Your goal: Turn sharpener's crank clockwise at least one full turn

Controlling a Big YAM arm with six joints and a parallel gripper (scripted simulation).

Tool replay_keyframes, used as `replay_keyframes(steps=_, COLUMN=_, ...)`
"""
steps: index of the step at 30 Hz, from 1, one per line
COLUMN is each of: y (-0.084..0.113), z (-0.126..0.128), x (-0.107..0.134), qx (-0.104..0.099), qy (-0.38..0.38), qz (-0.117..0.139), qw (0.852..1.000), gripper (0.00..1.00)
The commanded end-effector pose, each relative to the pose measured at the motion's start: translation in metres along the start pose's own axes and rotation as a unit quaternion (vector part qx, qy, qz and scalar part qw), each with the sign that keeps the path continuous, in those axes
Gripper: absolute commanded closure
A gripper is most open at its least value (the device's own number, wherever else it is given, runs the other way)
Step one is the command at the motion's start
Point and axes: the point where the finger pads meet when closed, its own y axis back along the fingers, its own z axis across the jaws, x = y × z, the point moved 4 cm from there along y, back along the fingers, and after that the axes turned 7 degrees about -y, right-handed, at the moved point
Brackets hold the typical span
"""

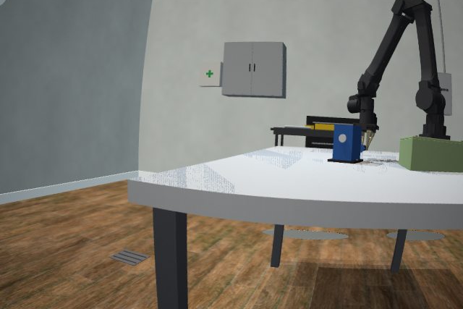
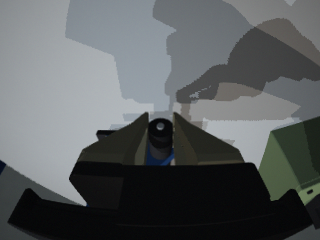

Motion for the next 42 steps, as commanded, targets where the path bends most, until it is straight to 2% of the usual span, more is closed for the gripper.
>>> replay_keyframes(steps=1, y=0.010, z=-0.006, x=-0.005, qx=-0.002, qy=0.000, qz=-0.003, qw=1.000, gripper=0.85)
replay_keyframes(steps=18, y=0.033, z=-0.010, x=-0.005, qx=-0.008, qy=0.000, qz=-0.005, qw=1.000, gripper=0.85)
replay_keyframes(steps=24, y=0.051, z=0.002, x=-0.008, qx=-0.022, qy=0.000, qz=-0.011, qw=1.000, gripper=0.85)
replay_keyframes(steps=29, y=0.056, z=0.002, x=-0.007, qx=-0.022, qy=0.001, qz=-0.011, qw=1.000, gripper=0.85)
replay_keyframes(steps=30, y=0.047, z=0.000, x=-0.006, qx=-0.007, qy=0.000, qz=-0.006, qw=1.000, gripper=0.85)
replay_keyframes(steps=32, y=0.060, z=0.003, x=-0.004, qx=-0.022, qy=0.001, qz=-0.011, qw=1.000, gripper=0.85)
replay_keyframes(steps=42, y=0.073, z=0.007, x=0.001, qx=-0.019, qy=-0.001, qz=-0.010, qw=1.000, gripper=0.85)
